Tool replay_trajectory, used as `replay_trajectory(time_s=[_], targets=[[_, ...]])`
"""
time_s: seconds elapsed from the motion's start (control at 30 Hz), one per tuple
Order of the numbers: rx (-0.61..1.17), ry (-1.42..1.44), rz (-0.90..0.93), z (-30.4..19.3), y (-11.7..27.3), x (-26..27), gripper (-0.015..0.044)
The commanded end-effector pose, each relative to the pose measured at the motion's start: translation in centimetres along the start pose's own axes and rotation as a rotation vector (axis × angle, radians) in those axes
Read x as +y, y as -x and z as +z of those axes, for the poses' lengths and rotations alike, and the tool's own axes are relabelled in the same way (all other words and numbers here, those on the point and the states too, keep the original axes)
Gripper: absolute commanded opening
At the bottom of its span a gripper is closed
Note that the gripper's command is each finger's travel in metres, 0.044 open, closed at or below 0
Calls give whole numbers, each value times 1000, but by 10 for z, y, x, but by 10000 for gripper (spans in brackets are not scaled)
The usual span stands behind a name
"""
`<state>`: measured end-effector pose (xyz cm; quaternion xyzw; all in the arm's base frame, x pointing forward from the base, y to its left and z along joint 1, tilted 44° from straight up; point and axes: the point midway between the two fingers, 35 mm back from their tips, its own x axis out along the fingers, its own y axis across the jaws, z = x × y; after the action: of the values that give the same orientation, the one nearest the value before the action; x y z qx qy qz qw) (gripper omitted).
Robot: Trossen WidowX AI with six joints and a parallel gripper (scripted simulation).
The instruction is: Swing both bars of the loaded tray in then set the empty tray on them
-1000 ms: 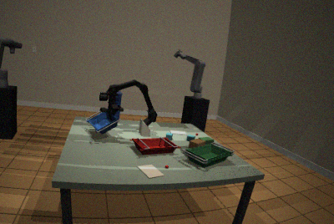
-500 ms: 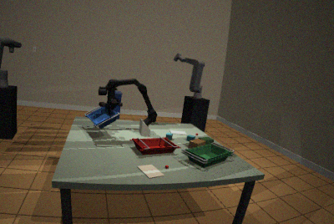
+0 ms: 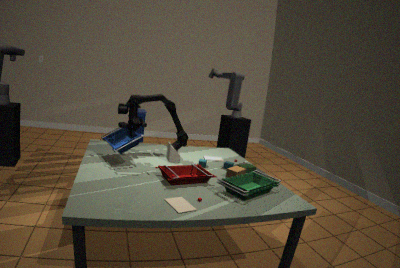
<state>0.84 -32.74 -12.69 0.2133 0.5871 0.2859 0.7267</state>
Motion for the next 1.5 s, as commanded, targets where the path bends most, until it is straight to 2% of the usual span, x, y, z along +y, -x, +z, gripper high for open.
replay_trajectory(time_s=[0.0,0.7,1.47], targets=[[6,7,-30,0,9,-4,0],[7,18,-31,3,10,-3,0],[30,385,-65,108,32,22,0]])
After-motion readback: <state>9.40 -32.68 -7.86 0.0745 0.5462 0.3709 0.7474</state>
